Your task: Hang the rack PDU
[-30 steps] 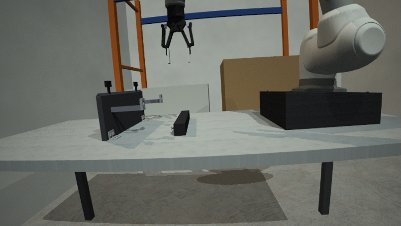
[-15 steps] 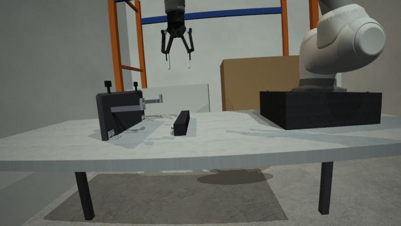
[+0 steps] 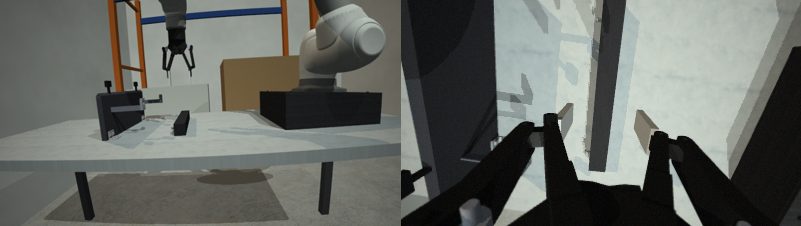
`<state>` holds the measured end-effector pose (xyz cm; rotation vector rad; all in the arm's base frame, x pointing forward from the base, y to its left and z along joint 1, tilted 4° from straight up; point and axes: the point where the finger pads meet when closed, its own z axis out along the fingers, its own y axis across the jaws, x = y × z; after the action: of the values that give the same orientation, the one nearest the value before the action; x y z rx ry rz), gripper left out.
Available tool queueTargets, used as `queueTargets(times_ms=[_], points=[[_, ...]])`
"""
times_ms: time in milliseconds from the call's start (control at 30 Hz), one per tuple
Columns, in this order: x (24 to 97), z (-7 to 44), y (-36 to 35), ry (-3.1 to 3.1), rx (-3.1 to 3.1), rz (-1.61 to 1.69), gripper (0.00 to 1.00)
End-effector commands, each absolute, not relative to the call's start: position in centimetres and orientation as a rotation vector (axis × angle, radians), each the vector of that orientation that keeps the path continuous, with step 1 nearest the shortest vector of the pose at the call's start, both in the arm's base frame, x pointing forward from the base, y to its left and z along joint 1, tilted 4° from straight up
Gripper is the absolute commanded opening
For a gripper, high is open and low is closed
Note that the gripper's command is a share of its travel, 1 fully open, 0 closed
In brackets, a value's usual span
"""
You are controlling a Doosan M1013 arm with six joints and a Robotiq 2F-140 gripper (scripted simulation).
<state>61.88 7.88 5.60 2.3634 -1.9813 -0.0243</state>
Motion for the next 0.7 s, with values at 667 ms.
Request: queueTargets(times_ms=[667], points=[[61.4, -2.4, 8.0, -1.978, 2.361, -0.030, 0.55]])
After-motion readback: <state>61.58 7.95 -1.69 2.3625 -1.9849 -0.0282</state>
